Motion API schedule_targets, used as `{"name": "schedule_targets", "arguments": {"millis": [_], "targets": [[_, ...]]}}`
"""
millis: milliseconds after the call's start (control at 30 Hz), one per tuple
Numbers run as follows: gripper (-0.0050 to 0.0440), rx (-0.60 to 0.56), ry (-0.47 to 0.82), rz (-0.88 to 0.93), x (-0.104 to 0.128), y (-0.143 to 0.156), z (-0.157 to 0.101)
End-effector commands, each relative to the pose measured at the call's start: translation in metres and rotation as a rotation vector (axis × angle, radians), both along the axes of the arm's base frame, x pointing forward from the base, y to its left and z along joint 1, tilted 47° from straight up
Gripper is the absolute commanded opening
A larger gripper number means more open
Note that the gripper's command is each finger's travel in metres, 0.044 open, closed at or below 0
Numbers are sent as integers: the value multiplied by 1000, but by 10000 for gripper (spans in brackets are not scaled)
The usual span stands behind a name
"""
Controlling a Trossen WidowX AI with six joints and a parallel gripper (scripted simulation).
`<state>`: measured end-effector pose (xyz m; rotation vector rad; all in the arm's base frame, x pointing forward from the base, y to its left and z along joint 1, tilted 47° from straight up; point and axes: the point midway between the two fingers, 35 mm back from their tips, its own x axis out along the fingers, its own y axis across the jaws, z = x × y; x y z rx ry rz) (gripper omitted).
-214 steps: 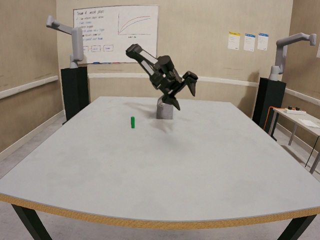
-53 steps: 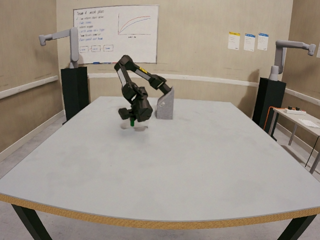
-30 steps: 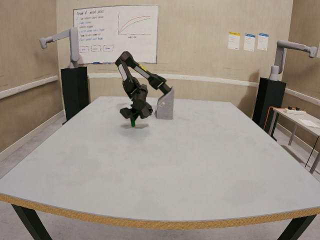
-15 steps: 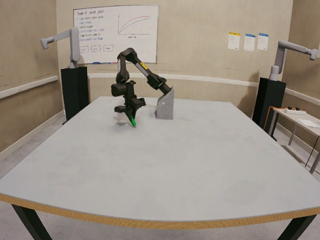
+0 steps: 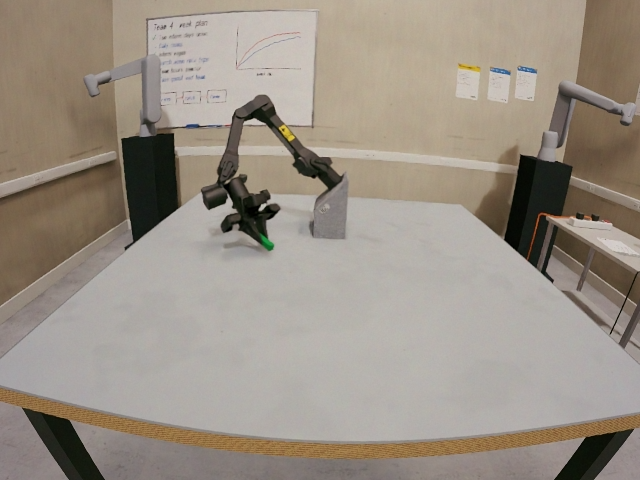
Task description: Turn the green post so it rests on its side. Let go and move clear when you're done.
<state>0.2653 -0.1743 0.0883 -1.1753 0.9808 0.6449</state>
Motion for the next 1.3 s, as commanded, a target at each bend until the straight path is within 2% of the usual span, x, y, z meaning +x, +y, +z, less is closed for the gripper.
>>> {"name": "schedule_targets", "arguments": {"millis": [0,100,333,733,1267], "targets": [[43,126,-44,82,1,-4,2],[43,178,-59,111,0,-6,1],[43,213,-73,128,0,-7,1],[43,212,-76,130,1,-10,-1],[43,212,-75,130,4,-30,-20]]}}
